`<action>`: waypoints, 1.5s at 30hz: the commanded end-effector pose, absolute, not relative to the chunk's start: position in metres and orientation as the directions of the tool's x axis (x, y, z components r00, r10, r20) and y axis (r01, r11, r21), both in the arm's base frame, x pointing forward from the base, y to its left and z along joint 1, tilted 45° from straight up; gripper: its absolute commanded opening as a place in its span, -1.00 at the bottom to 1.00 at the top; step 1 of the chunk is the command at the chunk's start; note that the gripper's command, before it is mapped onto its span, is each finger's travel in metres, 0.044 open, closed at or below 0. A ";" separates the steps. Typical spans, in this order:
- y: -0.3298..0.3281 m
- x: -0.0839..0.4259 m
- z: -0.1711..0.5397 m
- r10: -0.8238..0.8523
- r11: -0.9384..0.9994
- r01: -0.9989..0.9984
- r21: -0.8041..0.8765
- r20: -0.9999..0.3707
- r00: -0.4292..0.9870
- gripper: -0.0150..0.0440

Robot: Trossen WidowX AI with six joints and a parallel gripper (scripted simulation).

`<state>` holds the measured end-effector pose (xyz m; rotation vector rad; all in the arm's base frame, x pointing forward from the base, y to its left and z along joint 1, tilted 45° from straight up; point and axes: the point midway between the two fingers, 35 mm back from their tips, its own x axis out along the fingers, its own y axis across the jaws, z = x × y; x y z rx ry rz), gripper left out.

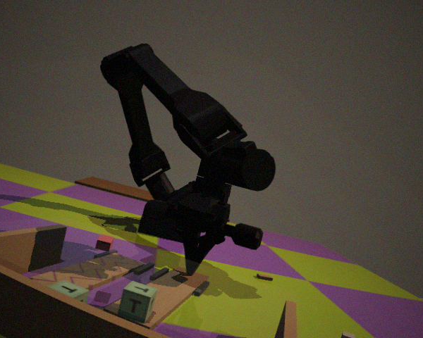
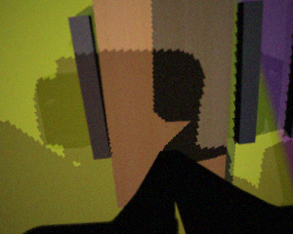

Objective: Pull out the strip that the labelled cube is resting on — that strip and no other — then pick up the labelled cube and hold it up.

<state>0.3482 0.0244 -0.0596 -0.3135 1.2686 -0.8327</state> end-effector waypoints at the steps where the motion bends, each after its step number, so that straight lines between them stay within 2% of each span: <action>1: 0.023 0.338 -0.066 -0.697 0.675 0.373 -0.637 -0.715 0.042 -0.49; 45: 0.038 0.274 -0.084 -0.696 0.676 0.371 -0.637 -0.717 0.039 -0.49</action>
